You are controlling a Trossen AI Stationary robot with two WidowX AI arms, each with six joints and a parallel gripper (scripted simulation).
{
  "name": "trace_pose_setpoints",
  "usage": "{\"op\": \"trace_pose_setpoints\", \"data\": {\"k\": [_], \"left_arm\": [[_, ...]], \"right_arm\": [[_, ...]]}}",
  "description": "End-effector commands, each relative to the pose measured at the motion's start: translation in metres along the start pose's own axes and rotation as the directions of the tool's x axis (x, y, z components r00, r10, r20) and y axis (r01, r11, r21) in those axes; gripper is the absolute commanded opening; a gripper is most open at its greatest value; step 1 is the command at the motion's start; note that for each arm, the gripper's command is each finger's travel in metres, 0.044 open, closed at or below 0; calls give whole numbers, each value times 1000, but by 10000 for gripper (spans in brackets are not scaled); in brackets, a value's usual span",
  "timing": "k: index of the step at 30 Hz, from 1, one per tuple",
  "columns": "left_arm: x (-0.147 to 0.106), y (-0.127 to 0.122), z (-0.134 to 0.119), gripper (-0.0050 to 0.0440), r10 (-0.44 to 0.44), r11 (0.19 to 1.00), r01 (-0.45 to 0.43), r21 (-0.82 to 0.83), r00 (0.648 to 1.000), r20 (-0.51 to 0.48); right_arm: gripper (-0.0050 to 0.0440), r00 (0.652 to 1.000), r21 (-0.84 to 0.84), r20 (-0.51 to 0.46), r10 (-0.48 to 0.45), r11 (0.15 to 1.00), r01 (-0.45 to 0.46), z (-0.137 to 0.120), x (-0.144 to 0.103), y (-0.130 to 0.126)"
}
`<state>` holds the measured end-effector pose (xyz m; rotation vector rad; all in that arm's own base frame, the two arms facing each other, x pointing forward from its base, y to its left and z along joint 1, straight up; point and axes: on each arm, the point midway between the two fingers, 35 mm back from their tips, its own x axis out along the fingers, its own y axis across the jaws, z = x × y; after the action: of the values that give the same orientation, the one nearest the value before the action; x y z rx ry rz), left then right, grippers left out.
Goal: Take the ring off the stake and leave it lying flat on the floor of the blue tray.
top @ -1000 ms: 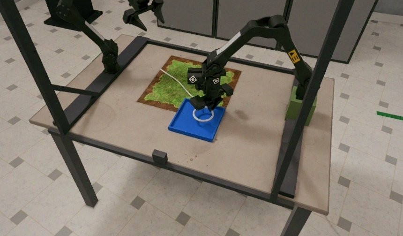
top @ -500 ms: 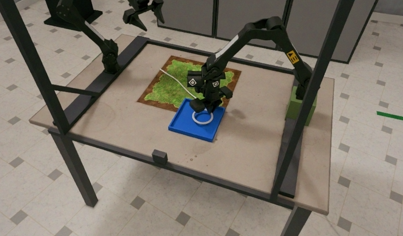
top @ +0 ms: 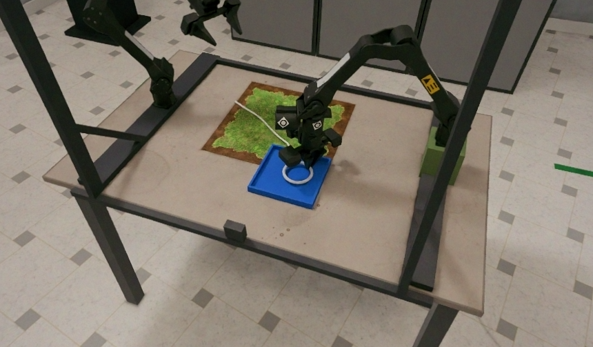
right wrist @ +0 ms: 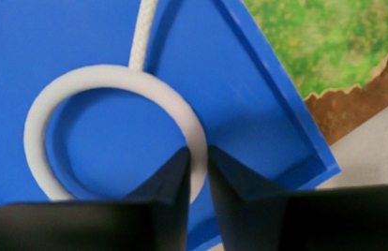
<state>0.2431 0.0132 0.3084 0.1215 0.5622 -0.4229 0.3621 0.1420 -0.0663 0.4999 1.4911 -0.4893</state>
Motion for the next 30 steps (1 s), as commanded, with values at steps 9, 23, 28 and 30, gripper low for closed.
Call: {"op": "trace_pose_setpoints", "data": {"k": [9, 23, 28, 30], "left_arm": [[-4, 0, 5, 440, 8, 1000, -8, 13, 1000, 13], [-4, 0, 5, 440, 8, 1000, -8, 13, 1000, 13], [-4, 0, 5, 440, 8, 1000, -8, 13, 1000, 13], [-4, 0, 5, 440, 8, 1000, -8, 13, 1000, 13]], "right_arm": [[1, 1000, 7, 14, 21, 1000, -21, 3, -2, 5], [1, 999, 3, 20, 31, 1000, -31, 4, -4, 7], [73, 999, 3, 20, 31, 1000, -31, 4, -4, 7], [121, 999, 3, 20, 31, 1000, -31, 4, -4, 7]]}}
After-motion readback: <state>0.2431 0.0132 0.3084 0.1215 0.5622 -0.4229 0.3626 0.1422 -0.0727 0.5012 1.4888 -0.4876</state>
